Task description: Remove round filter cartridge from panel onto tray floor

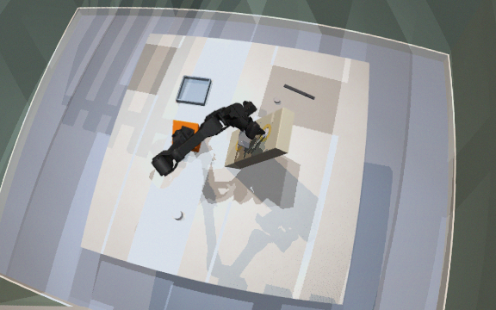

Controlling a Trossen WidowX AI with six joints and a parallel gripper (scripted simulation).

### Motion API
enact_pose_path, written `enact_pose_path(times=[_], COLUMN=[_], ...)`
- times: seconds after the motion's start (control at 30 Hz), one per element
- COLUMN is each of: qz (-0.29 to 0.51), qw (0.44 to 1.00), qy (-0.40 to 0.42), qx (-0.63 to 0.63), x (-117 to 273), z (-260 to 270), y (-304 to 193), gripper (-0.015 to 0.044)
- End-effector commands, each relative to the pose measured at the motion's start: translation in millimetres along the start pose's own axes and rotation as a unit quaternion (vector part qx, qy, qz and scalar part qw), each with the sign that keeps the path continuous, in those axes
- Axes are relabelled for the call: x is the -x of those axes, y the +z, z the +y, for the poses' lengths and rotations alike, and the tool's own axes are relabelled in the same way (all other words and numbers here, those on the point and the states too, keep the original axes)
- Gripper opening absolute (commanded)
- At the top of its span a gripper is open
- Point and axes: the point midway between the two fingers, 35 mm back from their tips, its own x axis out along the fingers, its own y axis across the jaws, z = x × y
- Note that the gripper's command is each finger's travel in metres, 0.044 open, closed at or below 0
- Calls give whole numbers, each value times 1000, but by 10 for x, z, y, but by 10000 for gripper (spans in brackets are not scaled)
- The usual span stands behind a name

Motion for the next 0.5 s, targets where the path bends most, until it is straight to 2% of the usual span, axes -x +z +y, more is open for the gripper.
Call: enact_pose_path(times=[0.0,0.47], qz=[0,0], qw=[1000,1000], qy=[1,1], qx=[6,6], x=[-47,-47], z=[29,36], y=[-2,6], gripper=[111,111])
